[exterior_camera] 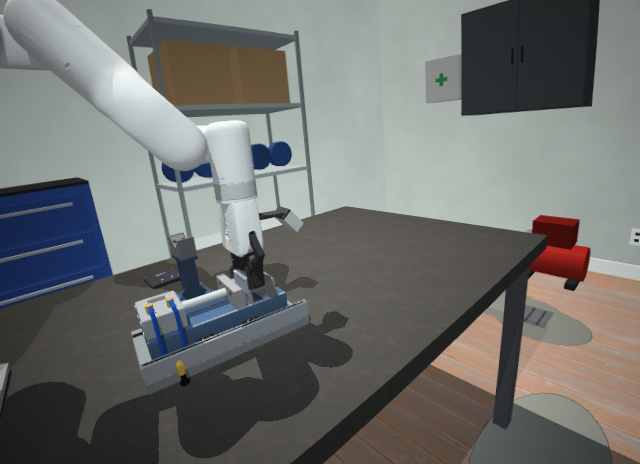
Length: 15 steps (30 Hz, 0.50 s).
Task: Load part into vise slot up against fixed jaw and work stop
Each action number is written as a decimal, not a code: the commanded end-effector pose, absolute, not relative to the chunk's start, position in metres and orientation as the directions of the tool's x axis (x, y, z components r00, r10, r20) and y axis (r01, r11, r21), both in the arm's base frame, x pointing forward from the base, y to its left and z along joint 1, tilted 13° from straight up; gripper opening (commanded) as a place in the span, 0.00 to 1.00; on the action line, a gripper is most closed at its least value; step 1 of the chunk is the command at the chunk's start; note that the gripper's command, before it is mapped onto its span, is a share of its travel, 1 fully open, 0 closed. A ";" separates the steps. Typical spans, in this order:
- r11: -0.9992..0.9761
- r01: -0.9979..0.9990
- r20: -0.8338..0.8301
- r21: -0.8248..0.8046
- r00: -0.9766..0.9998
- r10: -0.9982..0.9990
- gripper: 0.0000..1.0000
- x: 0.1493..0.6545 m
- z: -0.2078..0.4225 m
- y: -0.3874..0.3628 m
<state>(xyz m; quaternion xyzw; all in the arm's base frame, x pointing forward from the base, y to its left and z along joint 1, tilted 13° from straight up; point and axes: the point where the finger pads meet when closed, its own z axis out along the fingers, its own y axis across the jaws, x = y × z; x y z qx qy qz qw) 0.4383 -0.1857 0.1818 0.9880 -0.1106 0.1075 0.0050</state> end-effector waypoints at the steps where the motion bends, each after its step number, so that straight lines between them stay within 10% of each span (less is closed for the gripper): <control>1: -0.975 -0.220 0.218 -0.013 0.951 -0.217 0.00 0.439 0.183 -0.186; 15: -0.975 -0.220 0.218 -0.013 0.951 -0.217 0.00 0.440 0.182 -0.186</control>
